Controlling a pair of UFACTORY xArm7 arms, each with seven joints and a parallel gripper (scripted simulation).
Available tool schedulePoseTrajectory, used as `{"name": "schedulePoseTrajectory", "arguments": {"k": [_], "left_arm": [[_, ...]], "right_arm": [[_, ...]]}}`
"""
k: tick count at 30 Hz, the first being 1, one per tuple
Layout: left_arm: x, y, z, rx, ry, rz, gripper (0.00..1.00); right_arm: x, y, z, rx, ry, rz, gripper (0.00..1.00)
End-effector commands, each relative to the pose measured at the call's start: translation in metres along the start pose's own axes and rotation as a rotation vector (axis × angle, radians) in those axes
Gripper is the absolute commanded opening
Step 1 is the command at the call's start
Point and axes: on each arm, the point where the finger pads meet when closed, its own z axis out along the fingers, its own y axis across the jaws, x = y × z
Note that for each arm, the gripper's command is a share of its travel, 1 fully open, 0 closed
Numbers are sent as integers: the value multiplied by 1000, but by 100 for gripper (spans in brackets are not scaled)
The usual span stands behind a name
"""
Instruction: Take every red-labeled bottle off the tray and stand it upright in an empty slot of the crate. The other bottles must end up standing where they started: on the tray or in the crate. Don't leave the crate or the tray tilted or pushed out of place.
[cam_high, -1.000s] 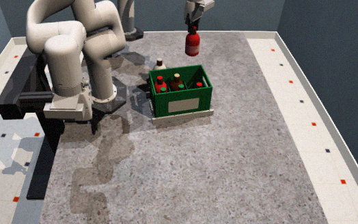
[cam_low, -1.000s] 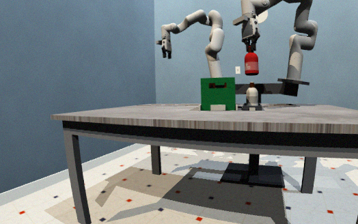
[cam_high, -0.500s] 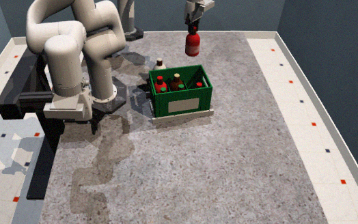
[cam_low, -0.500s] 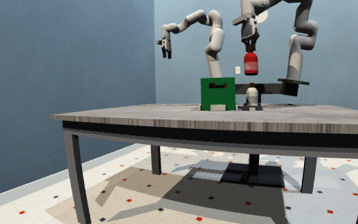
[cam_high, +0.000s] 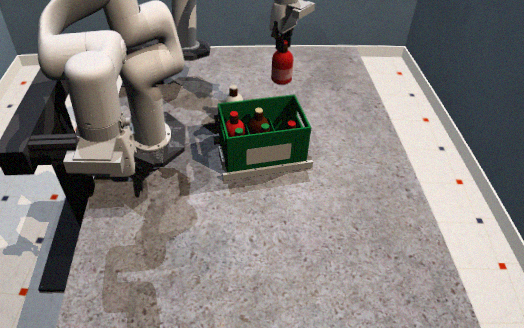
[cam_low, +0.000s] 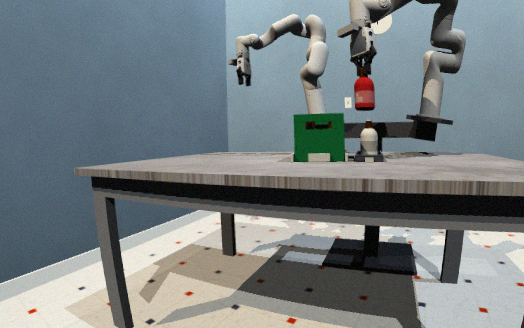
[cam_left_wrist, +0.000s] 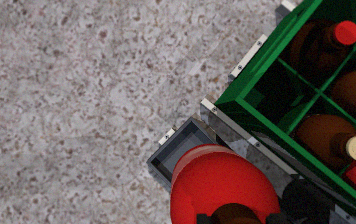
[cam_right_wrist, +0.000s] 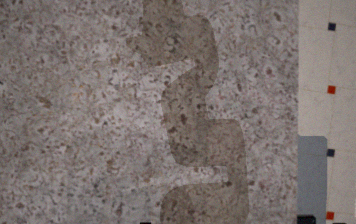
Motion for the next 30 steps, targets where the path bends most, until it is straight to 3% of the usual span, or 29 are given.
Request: {"name": "schedulePoseTrajectory", "arguments": {"k": [1, 30], "left_arm": [[4, 4, -2, 0, 4, 0, 0], [40, 43, -2, 0, 4, 0, 0]], "right_arm": [[1, 0, -1, 1, 4, 0, 100], [1, 0, -1, 1, 4, 0, 100]]}}
